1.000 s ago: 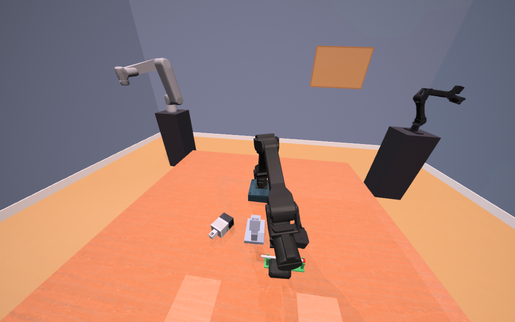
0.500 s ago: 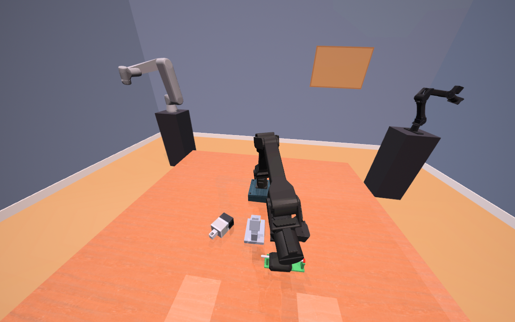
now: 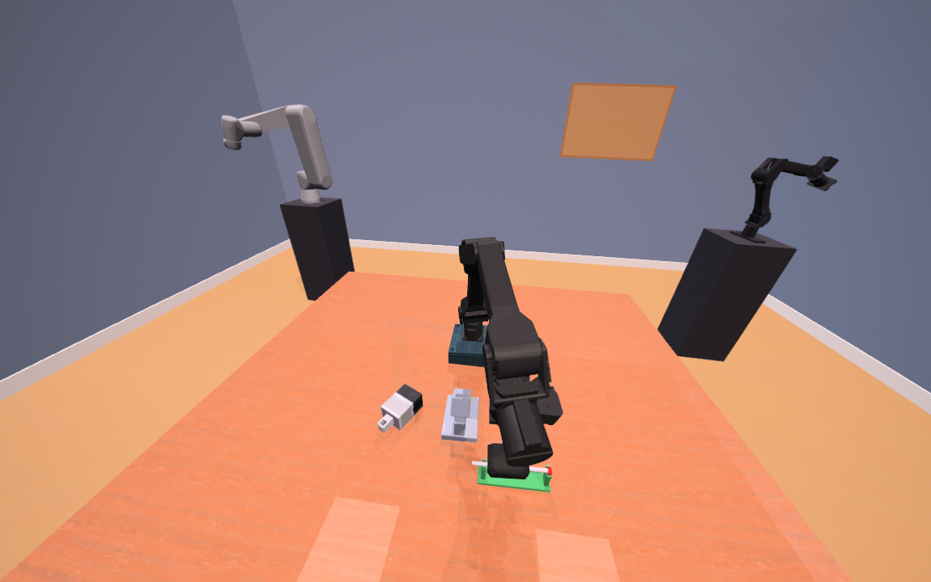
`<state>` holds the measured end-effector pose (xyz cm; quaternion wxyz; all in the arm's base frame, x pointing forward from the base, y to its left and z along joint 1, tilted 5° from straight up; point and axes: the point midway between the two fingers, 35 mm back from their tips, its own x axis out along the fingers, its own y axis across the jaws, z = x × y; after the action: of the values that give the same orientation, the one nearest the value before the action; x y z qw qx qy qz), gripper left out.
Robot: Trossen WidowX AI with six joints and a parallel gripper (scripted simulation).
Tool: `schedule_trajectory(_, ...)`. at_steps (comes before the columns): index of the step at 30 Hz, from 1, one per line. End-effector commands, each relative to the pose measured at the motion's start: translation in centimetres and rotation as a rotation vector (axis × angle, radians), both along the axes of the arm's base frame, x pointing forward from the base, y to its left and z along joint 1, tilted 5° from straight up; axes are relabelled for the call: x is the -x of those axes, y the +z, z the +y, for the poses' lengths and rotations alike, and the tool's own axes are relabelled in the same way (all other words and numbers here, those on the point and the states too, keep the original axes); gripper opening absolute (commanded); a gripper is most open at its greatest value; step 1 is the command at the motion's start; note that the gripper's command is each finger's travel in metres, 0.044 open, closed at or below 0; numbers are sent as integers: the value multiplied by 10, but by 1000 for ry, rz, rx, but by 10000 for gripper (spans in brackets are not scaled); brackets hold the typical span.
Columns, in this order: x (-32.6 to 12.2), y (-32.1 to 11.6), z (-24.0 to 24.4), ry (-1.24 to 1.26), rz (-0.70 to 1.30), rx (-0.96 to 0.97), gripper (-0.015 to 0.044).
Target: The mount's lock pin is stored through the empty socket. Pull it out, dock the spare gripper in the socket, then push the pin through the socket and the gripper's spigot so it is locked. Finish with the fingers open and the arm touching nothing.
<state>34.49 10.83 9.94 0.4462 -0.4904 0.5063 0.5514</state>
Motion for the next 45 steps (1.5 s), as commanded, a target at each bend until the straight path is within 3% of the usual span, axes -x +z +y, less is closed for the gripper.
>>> schedule_trajectory(1, 1, 10, 1, 0, -2, -1, 440)
schedule_trajectory(8, 3, 13, 0, 2, 9, 3, 440)
schedule_trajectory(17, 10, 69, 2, -5, -33, -12, 440)
schedule_trajectory(22, 8, 62, -6, -58, -43, -4, 440)
schedule_trajectory(32, 17, 55, -124, -945, -320, -47, 440)
schedule_trajectory(42, 74, 45, -228, -1877, -652, -248, 440)
schedule_trajectory(45, 85, 42, -240, -2005, -705, -292, 440)
